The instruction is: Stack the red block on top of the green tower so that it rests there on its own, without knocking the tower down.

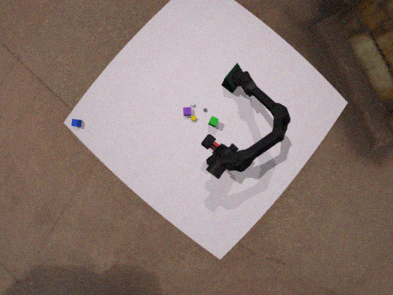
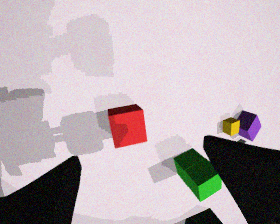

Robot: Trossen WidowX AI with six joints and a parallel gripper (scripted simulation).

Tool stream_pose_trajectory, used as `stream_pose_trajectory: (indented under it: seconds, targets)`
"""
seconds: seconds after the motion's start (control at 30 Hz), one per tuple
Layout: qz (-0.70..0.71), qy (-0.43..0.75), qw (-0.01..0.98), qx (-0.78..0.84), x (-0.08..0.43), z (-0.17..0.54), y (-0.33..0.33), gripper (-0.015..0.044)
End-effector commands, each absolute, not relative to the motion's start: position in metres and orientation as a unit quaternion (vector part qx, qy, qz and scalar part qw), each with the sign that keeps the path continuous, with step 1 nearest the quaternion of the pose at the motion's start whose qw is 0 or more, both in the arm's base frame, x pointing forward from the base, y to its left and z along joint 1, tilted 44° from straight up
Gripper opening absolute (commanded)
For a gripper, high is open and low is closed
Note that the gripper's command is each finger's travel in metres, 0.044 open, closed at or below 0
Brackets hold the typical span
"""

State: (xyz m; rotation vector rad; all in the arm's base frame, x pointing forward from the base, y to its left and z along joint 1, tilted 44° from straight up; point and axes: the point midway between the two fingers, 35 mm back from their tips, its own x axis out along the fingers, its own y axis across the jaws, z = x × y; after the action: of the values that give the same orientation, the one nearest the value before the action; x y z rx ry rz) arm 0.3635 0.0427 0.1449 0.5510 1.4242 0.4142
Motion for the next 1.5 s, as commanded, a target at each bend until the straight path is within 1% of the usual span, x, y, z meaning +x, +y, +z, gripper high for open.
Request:
stream_pose_trajectory:
  seconds: [0.0,0.3,0.6,1.47]
  targets:
    - [0.238,0.634,0.678,0.283,0.358,0.140,0.042,0.0440]
    - [0.238,0.634,0.679,0.283,0.359,0.138,0.044,0.0440]
    - [0.239,0.634,0.678,0.284,0.362,0.101,0.079,0.0440]
    - [0.239,0.634,0.678,0.284,0.364,0.077,0.100,0.0440]
